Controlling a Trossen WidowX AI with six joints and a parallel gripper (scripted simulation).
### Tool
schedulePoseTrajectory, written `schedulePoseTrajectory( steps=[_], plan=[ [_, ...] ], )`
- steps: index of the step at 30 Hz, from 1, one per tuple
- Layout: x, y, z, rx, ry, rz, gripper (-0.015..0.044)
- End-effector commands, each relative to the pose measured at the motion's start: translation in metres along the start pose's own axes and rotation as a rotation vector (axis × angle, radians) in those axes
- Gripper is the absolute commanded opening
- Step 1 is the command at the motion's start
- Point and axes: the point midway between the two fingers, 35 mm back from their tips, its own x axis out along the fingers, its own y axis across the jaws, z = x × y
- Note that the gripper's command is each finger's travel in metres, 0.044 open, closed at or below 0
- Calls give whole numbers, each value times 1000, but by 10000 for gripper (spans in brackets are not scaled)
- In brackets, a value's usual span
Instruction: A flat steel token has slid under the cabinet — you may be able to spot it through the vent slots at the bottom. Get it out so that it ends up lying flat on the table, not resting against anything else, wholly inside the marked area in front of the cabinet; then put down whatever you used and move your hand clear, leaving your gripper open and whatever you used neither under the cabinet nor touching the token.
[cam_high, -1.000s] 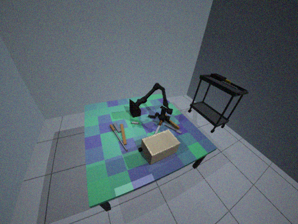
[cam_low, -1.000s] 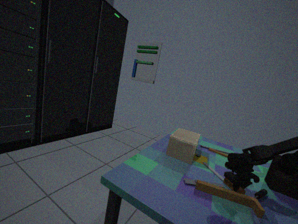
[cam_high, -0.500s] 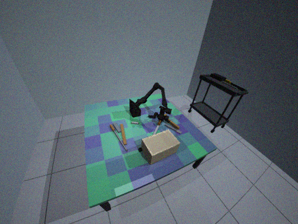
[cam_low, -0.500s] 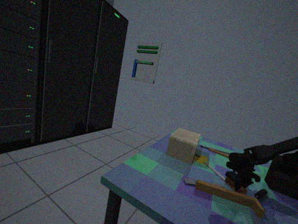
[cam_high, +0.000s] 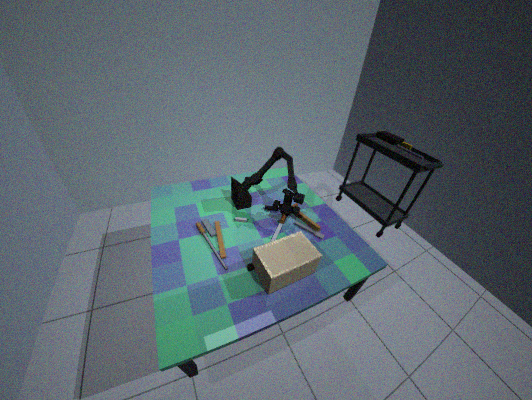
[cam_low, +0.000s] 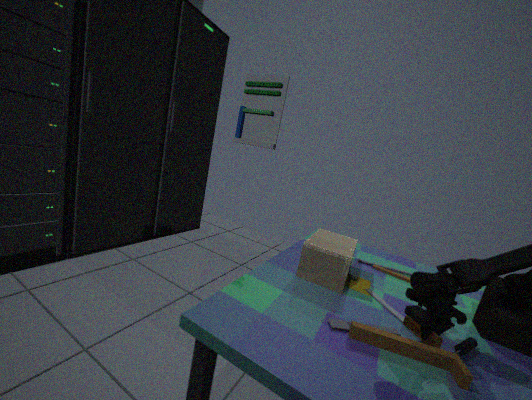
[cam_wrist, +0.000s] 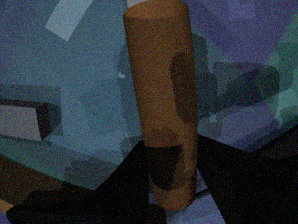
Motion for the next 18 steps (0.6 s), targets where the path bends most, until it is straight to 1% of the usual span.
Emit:
schedulePoseTrajectory(
  steps=[1,18],
  plan=[
    [-1,0,1,-31,-4,6,0],
    [-1,0,7,-134,-5,5,0]
  ],
)
